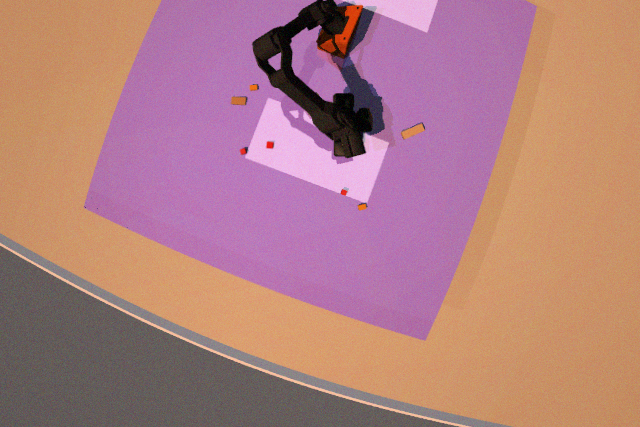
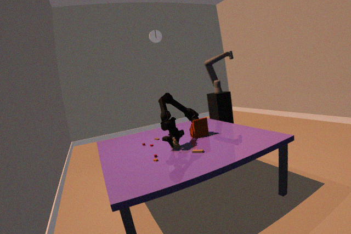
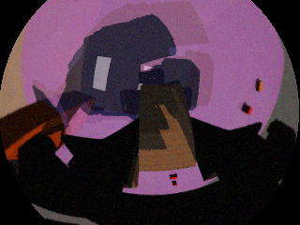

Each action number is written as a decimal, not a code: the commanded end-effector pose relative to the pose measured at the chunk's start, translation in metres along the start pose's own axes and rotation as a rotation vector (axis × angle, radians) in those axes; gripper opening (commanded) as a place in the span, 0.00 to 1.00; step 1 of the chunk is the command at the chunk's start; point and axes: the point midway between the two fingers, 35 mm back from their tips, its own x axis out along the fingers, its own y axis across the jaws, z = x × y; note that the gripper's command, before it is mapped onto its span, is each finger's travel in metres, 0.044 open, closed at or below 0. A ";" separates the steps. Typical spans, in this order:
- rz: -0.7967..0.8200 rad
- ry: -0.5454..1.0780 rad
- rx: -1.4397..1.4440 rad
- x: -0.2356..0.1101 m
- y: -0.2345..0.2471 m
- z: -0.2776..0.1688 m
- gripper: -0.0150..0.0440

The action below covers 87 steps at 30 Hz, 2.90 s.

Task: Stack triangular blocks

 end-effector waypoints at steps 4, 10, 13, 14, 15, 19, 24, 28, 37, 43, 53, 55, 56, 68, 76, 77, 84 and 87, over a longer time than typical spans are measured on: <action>0.000 0.000 0.000 0.000 0.000 0.000 0.48; 0.000 0.000 0.000 0.000 0.000 0.000 0.74; 0.000 0.000 0.000 0.000 0.000 0.000 0.88; 0.000 0.000 0.000 0.000 0.000 0.000 0.92; 0.000 0.000 0.000 0.000 0.000 0.000 0.97; 0.000 0.000 0.000 0.000 0.000 0.000 1.00; -0.001 -0.001 0.000 -0.010 -0.001 0.000 1.00; -0.001 -0.003 0.000 -0.058 -0.001 0.001 1.00; -0.018 0.001 -0.006 -0.059 -0.003 0.003 1.00; 0.035 -0.084 0.396 -0.059 -0.003 -0.007 1.00; 0.325 -0.222 1.539 -0.060 -0.002 -0.036 1.00; 0.407 -0.226 1.763 -0.061 -0.002 -0.042 1.00; 0.451 -0.224 1.874 -0.062 -0.002 -0.045 1.00; 1.051 0.002 2.952 -0.070 0.000 -0.081 1.00; 1.057 0.006 2.960 -0.070 0.000 -0.082 1.00; 1.057 0.006 2.960 -0.070 0.000 -0.082 1.00; 1.057 0.006 2.960 -0.069 0.000 -0.081 1.00; 1.057 0.006 2.960 -0.066 -0.001 -0.079 1.00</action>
